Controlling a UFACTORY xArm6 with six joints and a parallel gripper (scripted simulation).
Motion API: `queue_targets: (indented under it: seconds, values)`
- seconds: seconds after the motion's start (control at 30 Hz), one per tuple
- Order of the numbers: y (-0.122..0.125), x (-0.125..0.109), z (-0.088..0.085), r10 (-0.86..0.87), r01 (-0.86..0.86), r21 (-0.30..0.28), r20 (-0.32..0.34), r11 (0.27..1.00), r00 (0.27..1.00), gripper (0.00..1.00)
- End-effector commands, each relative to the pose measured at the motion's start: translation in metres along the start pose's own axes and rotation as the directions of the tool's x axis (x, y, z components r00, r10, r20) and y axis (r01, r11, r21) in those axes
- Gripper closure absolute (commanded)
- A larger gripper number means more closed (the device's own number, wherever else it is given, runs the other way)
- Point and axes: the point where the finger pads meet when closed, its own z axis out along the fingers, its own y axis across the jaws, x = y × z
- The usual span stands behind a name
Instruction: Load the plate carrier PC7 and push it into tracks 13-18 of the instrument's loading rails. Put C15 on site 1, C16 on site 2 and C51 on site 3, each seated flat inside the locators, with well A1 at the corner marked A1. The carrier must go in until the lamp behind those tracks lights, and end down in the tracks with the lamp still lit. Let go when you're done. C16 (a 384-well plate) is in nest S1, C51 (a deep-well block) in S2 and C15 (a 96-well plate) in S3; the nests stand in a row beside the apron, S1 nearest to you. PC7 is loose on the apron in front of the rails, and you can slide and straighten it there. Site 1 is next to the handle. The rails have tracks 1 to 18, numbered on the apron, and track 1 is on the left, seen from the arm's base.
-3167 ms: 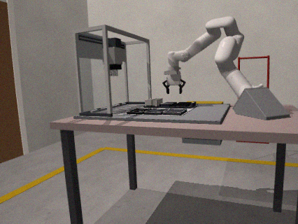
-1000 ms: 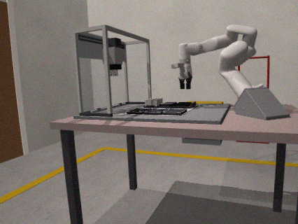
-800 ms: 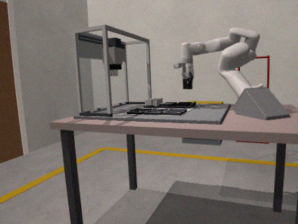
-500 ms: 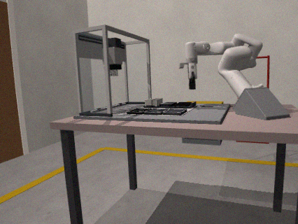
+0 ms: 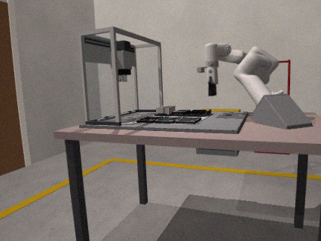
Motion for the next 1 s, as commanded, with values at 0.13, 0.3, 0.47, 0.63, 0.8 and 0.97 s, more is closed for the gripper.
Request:
queue_targets:
  seconds: [0.13,0.3,0.47,0.63,0.8,0.97]
  values:
    - [0.0,-0.001,-0.001,0.01,-0.01,-0.01,-0.005,1.0,1.0,0.18]
    - [0.0,-0.001,-0.001,0.01,-0.01,-0.01,-0.005,1.0,1.0,0.18]
    - [0.0,-0.001,0.008,0.01,-0.01,-0.01,-0.005,1.0,1.0,0.18]
    - [0.0,-0.001,0.013,0.01,-0.01,-0.01,-0.005,1.0,1.0,0.18]
    - [0.0,-0.001,0.021,0.01,-0.01,-0.01,-0.005,1.0,1.0,0.18]
    - [0.0,0.0,0.029,0.01,-0.01,-0.01,-0.005,1.0,1.0,0.18]
